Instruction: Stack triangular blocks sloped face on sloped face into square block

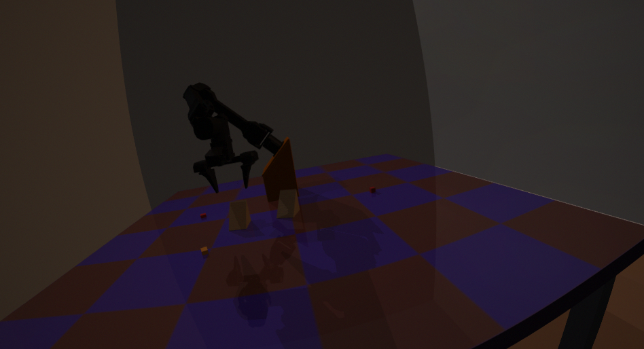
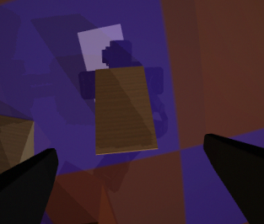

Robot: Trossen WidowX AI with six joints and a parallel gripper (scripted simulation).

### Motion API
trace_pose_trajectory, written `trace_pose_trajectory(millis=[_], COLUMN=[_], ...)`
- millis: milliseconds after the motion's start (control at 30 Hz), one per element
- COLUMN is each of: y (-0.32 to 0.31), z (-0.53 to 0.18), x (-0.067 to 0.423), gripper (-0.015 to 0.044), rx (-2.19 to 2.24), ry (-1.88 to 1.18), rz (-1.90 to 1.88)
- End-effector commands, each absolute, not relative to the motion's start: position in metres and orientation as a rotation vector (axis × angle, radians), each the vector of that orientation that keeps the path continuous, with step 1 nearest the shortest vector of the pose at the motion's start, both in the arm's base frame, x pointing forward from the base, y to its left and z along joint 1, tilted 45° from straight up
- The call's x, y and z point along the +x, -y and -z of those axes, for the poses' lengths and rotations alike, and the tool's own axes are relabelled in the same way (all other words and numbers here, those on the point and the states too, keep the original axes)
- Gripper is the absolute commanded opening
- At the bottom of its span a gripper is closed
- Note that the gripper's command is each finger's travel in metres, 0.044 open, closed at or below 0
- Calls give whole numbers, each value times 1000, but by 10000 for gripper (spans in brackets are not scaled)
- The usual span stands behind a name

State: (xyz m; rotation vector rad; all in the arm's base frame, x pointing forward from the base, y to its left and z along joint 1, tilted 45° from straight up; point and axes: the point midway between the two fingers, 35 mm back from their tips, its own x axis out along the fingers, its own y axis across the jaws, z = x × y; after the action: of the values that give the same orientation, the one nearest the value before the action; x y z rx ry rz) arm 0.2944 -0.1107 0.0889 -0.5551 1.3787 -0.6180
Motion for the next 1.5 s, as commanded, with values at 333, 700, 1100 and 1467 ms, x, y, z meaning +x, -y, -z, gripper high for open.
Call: trace_pose_trajectory(millis=[333,700,1100,1467], y=[123,135,148,160], z=[-75,-62,-47,-34], x=[296,299,300,300], gripper=[440,440,440,440], rx=[-567,-566,-566,-568], ry=[-1392,-1393,-1393,-1392], rz=[624,623,624,625])
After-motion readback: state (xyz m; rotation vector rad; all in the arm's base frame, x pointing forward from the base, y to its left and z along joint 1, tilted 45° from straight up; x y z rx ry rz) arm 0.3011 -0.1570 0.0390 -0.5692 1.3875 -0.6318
